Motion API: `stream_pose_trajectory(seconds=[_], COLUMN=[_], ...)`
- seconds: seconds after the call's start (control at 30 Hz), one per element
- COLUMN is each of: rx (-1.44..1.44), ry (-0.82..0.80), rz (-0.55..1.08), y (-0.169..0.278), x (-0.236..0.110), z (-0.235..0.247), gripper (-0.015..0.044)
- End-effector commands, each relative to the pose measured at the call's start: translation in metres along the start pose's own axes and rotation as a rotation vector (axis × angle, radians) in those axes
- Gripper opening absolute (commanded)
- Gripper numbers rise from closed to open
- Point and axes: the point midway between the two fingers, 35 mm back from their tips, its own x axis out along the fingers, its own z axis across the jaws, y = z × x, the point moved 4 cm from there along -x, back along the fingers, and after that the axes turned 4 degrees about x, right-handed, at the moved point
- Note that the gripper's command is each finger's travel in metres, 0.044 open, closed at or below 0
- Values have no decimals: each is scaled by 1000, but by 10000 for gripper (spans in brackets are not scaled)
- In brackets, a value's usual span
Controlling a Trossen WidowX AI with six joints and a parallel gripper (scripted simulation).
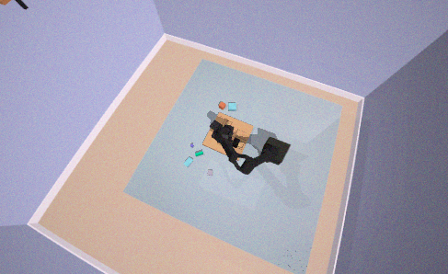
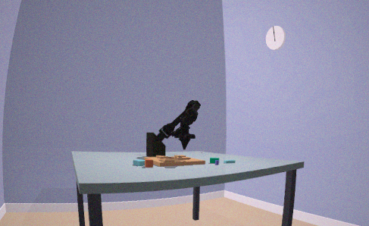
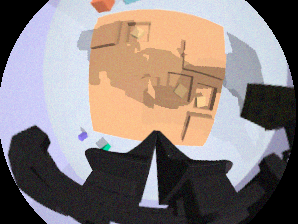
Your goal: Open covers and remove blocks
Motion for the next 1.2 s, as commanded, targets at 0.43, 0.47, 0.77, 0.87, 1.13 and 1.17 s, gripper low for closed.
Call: stream_pose_trajectory(seconds=[0.43,0.47,0.77,0.87,1.13,1.17], rx=[4,4,4,4,4,4], ry=[0,0,0,0,0,0], rz=[3,3,3,3,3,4], y=[1,1,1,1,1,1], x=[13,14,23,26,34,35], z=[1,1,1,1,1,1], gripper=[0,0,0,0,0,0])
